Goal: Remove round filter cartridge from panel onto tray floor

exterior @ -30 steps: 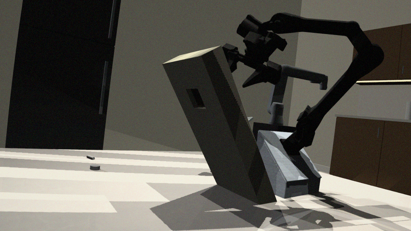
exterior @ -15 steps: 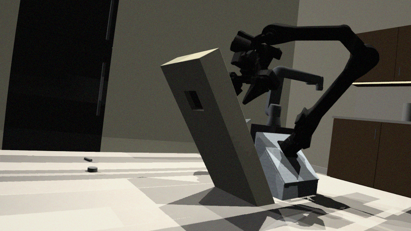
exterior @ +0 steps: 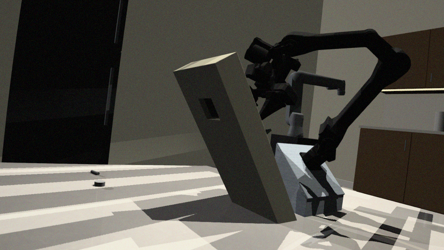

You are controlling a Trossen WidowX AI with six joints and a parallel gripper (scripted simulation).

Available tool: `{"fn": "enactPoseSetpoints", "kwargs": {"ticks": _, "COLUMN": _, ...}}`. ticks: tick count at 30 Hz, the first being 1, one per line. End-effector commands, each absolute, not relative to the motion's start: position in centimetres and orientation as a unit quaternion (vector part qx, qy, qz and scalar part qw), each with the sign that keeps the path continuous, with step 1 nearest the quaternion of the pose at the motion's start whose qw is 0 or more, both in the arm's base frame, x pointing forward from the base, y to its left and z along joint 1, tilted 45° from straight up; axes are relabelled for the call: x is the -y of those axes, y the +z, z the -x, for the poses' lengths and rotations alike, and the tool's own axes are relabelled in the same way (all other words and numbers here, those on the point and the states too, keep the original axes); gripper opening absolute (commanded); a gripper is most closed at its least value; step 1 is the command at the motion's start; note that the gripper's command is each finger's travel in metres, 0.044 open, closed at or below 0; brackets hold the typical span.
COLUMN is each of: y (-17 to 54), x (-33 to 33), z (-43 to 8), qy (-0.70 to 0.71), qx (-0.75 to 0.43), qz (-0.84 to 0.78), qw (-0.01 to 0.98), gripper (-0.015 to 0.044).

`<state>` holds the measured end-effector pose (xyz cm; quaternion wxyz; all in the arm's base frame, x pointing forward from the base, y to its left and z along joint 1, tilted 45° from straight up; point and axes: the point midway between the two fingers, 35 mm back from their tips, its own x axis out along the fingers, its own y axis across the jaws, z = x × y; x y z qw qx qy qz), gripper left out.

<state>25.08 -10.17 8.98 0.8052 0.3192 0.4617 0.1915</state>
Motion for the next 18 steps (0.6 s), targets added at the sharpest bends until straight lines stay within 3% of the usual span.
{"fn": "enactPoseSetpoints", "kwargs": {"ticks": 1, "y": 8.5, "x": 9.5, "z": -25.3, "qy": 0.192, "qx": -0.461, "qz": -0.324, "qw": 0.803, "gripper": 0.0305}}
{"fn": "enactPoseSetpoints", "kwargs": {"ticks": 14, "y": 7.5, "x": 8.4, "z": -26.1, "qy": 0.194, "qx": -0.460, "qz": -0.325, "qw": 0.803, "gripper": 0.0305}}
{"fn": "enactPoseSetpoints", "kwargs": {"ticks": 18, "y": 7.8, "x": 8.7, "z": -26.1, "qy": 0.193, "qx": -0.461, "qz": -0.320, "qw": 0.805, "gripper": 0.0278}}
